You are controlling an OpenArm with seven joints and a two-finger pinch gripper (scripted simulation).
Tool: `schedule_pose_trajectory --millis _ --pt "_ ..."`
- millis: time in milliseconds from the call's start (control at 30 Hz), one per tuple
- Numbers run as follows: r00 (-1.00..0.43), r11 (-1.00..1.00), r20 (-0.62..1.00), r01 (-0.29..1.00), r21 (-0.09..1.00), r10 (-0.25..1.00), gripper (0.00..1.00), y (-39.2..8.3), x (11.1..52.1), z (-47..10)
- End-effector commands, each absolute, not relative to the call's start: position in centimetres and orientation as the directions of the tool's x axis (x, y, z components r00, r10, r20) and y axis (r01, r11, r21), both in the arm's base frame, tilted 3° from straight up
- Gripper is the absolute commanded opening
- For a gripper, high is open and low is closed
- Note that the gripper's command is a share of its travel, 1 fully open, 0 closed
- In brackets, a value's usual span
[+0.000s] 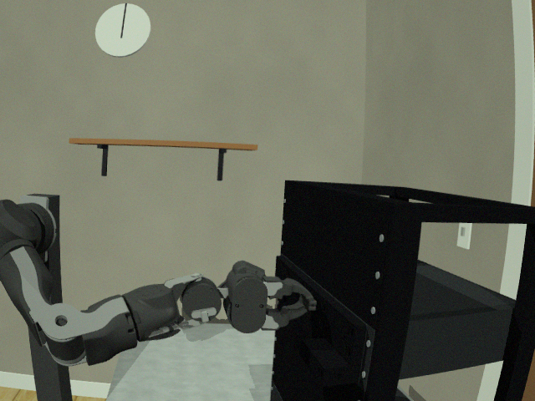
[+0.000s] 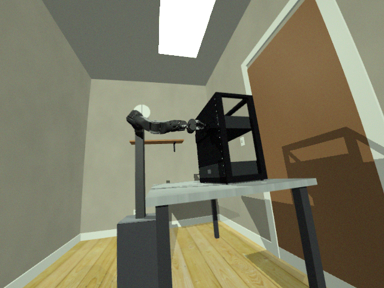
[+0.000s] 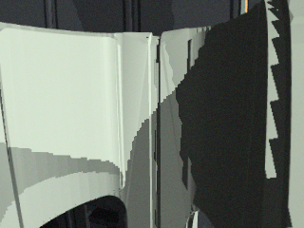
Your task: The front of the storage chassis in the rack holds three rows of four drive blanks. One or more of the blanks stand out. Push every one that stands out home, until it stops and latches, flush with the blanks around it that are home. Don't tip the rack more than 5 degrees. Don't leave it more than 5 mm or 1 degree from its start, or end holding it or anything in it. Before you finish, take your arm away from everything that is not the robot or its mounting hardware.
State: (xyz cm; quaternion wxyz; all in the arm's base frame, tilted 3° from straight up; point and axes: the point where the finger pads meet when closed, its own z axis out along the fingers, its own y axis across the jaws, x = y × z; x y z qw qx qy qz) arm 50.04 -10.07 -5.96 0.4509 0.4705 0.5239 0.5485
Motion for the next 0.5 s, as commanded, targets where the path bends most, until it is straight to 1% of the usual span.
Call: schedule_pose_trajectory --millis 0,467 --pt "-0.154 -0.045 0.042 -0.016 0.999 0.987 0.00 -10.03 50.14 -5.48" --pt "-0.155 -0.045 0.042 -0.017 0.999 0.987 0.00 -9.97 50.30 -5.37"
